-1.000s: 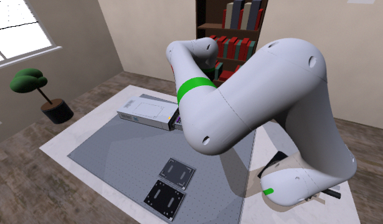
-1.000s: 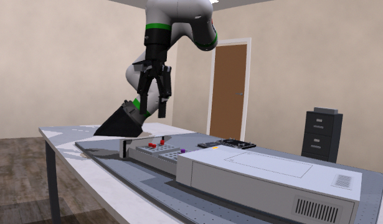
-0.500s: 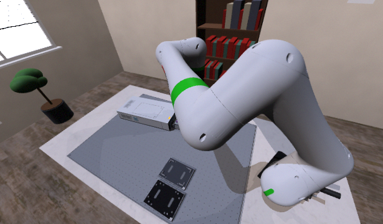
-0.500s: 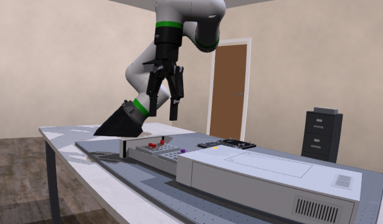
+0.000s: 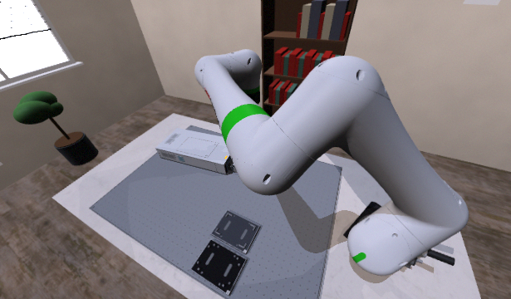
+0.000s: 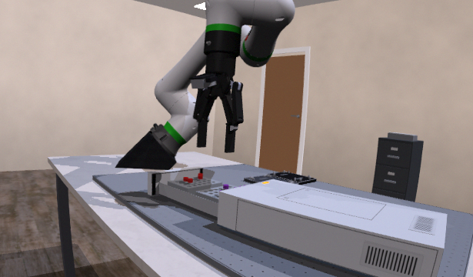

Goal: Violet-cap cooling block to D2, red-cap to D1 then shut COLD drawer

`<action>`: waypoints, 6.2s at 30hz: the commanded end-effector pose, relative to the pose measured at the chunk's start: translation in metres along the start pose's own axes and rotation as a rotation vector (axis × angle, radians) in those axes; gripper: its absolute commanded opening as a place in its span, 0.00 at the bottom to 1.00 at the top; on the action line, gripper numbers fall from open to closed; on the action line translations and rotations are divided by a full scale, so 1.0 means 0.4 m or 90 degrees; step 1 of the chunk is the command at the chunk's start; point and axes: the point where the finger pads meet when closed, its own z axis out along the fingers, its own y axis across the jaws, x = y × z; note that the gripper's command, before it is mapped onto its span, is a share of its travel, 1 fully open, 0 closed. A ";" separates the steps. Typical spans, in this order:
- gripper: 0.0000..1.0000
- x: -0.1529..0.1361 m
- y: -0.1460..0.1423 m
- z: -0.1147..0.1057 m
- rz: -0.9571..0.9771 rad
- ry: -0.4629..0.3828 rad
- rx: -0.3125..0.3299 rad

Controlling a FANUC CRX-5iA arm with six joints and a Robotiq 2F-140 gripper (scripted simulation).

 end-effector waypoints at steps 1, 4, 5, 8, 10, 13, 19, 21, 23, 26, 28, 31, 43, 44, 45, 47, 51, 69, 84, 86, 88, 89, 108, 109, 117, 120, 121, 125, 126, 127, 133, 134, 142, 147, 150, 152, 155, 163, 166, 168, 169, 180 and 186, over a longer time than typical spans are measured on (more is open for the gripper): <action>0.66 0.001 -0.030 -0.002 0.000 0.001 0.000; 0.66 0.001 -0.061 -0.001 0.000 0.001 0.000; 0.66 0.001 -0.071 -0.001 0.000 0.001 0.000; 0.66 0.001 -0.102 0.000 0.000 0.001 0.000; 0.66 0.001 -0.102 0.000 0.000 0.001 0.000; 0.66 0.001 -0.131 0.000 0.000 0.001 0.000; 0.66 0.001 -0.139 0.001 0.000 0.001 0.000; 0.66 0.001 -0.137 0.001 0.000 0.001 0.000; 0.66 0.001 -0.135 0.001 0.000 0.001 0.000; 0.66 0.001 -0.133 0.001 0.000 0.001 0.000; 0.66 0.001 -0.132 0.001 0.000 0.001 0.000; 0.66 0.001 -0.130 0.001 0.000 0.001 0.000; 0.66 0.001 -0.125 0.037 0.000 0.001 0.000; 0.66 0.001 -0.125 0.037 0.000 0.001 0.000; 0.66 0.001 -0.125 0.041 0.000 0.001 0.000; 0.66 0.001 -0.124 0.047 0.000 0.001 0.000; 0.66 0.001 -0.123 0.060 0.000 0.001 0.000; 0.66 0.001 -0.120 0.114 0.000 0.001 0.000; 0.66 0.001 -0.119 0.157 0.000 0.001 0.000; 0.66 0.001 -0.119 0.164 0.000 0.001 0.000; 0.66 0.001 -0.119 0.170 0.000 0.001 0.000; 0.66 0.001 -0.119 0.174 0.000 0.001 0.000; 0.66 0.001 -0.119 0.210 0.000 0.001 0.000; 0.66 0.001 -0.119 0.214 0.000 0.001 0.000; 0.66 0.001 -0.119 0.234 0.000 0.001 0.000; 0.66 0.001 -0.119 0.244 0.000 0.001 0.000; 0.66 0.001 -0.119 0.247 0.000 0.001 0.000; 0.66 0.001 -0.119 0.260 0.000 0.001 0.000; 0.66 0.001 -0.119 0.264 0.000 0.001 0.000; 0.66 0.001 -0.119 0.267 0.000 0.001 0.000; 0.66 0.001 -0.119 0.276 0.000 0.001 0.000; 0.66 0.001 -0.119 0.276 0.000 0.001 0.000; 0.64 0.001 -0.119 0.276 0.000 0.001 0.000; 0.60 0.001 -0.119 0.276 0.000 0.001 0.000; 0.55 0.001 -0.119 0.276 0.000 0.001 0.000; 0.52 0.001 -0.119 0.276 0.000 0.001 0.000; 0.48 0.001 -0.119 0.276 0.000 0.001 0.000; 0.39 0.001 -0.119 0.276 0.000 0.001 0.000; 0.34 0.001 -0.119 0.276 0.000 0.001 0.000; 0.31 0.001 -0.119 0.276 0.000 0.001 0.000; 0.30 0.001 -0.119 0.276 0.000 0.001 0.000; 0.16 0.001 -0.119 0.276 0.000 0.001 0.000; 0.10 0.001 -0.119 0.276 0.000 0.001 0.000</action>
